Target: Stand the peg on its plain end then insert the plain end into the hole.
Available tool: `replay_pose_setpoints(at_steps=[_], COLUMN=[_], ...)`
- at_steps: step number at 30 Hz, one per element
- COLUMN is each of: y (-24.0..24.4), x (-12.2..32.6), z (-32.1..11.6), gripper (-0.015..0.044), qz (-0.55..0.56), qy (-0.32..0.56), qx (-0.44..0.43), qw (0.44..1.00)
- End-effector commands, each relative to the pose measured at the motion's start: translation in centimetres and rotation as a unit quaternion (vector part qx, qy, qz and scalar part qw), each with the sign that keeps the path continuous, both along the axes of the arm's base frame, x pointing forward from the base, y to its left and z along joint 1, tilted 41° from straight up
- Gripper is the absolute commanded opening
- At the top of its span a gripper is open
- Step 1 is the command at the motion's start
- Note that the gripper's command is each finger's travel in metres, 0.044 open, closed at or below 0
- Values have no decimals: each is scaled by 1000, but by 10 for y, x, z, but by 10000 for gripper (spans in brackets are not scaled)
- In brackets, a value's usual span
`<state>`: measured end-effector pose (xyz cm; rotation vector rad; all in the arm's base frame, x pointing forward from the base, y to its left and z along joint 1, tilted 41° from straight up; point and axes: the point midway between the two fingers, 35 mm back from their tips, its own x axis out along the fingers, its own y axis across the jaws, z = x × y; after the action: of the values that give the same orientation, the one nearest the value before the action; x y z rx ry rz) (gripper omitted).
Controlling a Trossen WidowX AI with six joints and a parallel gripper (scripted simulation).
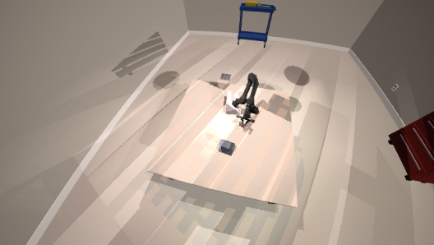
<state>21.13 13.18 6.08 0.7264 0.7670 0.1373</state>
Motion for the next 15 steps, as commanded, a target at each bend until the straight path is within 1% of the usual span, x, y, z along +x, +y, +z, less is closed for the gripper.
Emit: replay_pose_setpoints(at_steps=[1,15], y=[-1,-1], x=[-4,-14], z=[-1,1], gripper=[50,50], qz=[-14,-53], qy=[-13,-57], qx=[-1,-9], qw=[1000,997])
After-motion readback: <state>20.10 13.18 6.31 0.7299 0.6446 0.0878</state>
